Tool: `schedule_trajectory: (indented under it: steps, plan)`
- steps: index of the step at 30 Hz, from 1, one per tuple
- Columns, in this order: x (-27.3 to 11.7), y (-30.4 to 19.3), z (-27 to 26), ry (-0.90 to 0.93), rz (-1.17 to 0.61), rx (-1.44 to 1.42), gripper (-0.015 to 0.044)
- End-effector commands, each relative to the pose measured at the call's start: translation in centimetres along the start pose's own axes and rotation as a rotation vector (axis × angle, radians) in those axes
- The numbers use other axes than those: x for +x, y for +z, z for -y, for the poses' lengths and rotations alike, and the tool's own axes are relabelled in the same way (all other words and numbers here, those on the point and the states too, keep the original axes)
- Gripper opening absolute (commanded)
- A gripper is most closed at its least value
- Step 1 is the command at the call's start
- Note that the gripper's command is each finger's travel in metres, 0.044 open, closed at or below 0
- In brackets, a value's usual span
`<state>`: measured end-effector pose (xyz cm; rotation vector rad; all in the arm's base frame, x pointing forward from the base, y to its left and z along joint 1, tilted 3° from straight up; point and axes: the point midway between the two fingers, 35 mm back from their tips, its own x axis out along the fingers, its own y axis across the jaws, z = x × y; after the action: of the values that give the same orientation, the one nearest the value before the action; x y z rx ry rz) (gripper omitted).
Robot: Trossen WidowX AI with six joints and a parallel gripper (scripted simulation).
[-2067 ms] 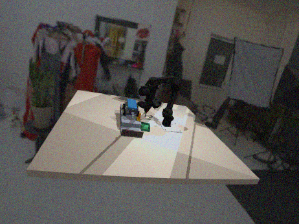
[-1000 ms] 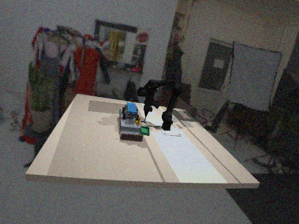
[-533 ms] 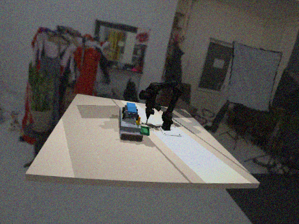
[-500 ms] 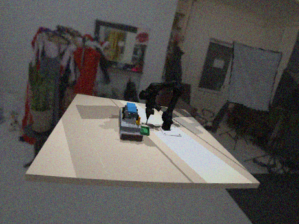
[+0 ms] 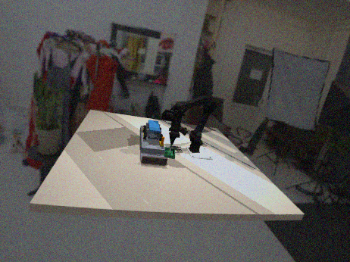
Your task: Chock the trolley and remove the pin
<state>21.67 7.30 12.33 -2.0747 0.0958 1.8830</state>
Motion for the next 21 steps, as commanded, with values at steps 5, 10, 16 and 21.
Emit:
schedule_trajectory:
  steps: [5,10,16,21]
  plan:
    - [2.5,0.1,1.0,-0.013,0.003,0.003,0.0000]
    - [2.9,0.1,1.1,-0.013,0.003,0.003,0.0026]
    - [2.9,0.1,0.7,-0.013,0.003,0.003,0.0184]
    - [3.0,0.1,0.3,-0.012,0.002,0.003,0.0190]
